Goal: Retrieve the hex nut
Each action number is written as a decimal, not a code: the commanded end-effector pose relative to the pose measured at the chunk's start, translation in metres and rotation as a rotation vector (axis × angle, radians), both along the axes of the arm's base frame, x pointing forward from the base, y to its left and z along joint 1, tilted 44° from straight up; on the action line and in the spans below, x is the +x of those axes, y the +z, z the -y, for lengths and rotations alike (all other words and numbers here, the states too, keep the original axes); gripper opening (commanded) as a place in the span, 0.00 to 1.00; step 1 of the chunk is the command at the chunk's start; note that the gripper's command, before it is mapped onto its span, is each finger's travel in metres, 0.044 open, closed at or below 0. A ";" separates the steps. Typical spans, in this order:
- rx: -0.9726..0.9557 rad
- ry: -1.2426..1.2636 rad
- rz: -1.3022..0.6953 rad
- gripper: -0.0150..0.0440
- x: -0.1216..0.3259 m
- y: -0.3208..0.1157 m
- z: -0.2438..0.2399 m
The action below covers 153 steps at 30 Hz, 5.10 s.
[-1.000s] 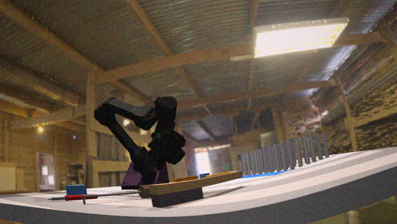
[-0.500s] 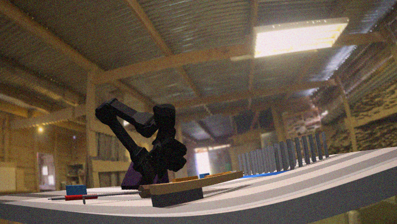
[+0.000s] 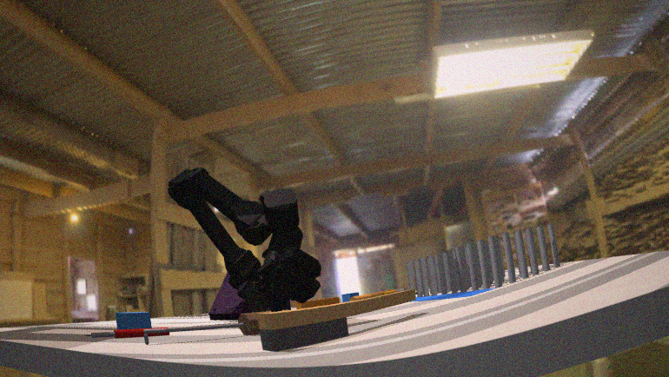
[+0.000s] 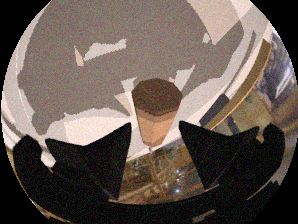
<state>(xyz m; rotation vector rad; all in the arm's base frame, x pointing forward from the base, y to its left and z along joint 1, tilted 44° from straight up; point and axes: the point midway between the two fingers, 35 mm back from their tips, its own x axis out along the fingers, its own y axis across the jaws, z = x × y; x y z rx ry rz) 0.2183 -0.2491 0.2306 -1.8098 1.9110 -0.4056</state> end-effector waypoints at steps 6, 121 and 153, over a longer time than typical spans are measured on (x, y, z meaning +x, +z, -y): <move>0.004 0.005 -0.013 0.55 0.000 -0.004 0.002; 0.580 -0.067 1.208 0.25 0.052 0.052 -0.183; 0.874 -0.734 1.961 0.25 0.068 0.015 -0.224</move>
